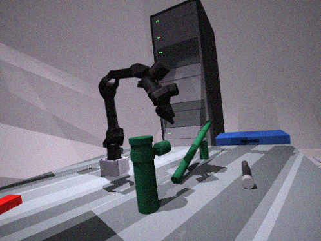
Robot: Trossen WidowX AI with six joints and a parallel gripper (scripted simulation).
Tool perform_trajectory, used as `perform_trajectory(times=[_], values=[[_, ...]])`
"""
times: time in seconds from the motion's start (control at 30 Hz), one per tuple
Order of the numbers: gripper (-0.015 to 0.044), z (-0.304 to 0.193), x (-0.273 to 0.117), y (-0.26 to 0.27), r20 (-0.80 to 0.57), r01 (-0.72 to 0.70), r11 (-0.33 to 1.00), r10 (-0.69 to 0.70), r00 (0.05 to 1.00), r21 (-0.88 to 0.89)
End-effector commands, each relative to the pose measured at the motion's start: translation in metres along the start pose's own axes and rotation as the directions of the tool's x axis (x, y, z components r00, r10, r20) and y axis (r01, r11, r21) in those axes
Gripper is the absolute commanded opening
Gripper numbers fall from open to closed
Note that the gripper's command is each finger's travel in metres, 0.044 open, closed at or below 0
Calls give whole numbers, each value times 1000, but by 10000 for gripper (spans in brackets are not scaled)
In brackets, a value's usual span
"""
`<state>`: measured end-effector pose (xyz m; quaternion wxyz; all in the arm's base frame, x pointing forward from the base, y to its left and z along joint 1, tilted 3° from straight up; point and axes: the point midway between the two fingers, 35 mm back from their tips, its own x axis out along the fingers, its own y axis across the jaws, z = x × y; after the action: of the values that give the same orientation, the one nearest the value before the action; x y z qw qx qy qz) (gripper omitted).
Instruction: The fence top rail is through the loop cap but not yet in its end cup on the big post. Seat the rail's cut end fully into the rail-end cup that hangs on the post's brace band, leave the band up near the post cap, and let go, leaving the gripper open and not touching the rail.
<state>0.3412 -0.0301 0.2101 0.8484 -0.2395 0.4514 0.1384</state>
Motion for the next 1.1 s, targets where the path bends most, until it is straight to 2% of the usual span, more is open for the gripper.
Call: perform_trajectory(times=[0.0,0.13,0.2,0.57,0.77,1.07], values=[[440,-29,13,-33,-40,10,934,-26,999,-358],[440,-55,16,-59,-68,3,782,-58,996,-623],[440,-64,17,-68,-77,-6,715,-68,995,-699],[440,-65,17,-69,-78,-7,706,-69,995,-708],[440,-77,41,-61,-78,-6,706,-69,995,-708],[440,-78,47,-61,-77,-6,706,-69,995,-708]])
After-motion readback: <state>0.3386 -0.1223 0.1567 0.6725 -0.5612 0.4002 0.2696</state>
